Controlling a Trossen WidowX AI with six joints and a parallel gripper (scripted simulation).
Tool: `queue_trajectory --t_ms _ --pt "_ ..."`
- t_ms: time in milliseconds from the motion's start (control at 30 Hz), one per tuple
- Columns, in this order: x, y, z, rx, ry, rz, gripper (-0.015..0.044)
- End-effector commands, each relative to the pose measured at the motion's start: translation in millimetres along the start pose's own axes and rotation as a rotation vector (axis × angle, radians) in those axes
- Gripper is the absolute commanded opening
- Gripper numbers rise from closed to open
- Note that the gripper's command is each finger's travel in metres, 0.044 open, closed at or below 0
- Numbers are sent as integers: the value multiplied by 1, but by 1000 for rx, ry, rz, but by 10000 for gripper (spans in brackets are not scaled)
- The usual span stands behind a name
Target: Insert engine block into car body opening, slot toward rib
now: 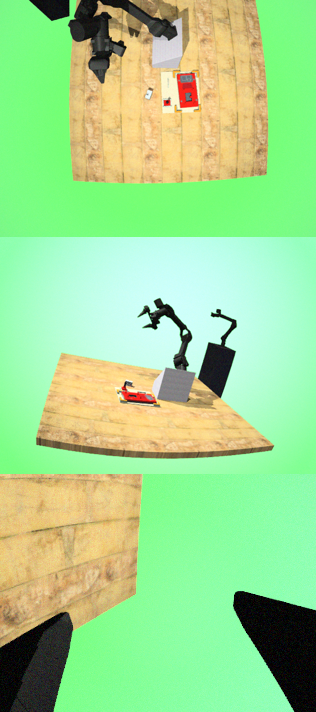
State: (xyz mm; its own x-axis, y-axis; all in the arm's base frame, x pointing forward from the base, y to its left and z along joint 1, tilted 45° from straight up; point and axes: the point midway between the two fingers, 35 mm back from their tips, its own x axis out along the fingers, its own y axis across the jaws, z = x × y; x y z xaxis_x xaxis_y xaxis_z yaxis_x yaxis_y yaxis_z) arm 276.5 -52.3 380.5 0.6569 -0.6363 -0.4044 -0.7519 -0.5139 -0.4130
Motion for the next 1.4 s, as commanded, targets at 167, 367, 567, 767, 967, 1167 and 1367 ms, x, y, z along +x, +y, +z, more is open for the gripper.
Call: queue_trajectory --t_ms 167,367,567,767,967,1167,1367 --pt "81 16 50 129 -34 227 440" --pt "122 42 78 91 -45 367 440" --pt "147 62 97 157 -45 461 440" --pt "183 102 128 270 -32 615 440" --pt "209 150 159 382 -4 774 440" --pt "221 188 182 463 28 894 440" --pt "225 199 186 463 28 894 440"
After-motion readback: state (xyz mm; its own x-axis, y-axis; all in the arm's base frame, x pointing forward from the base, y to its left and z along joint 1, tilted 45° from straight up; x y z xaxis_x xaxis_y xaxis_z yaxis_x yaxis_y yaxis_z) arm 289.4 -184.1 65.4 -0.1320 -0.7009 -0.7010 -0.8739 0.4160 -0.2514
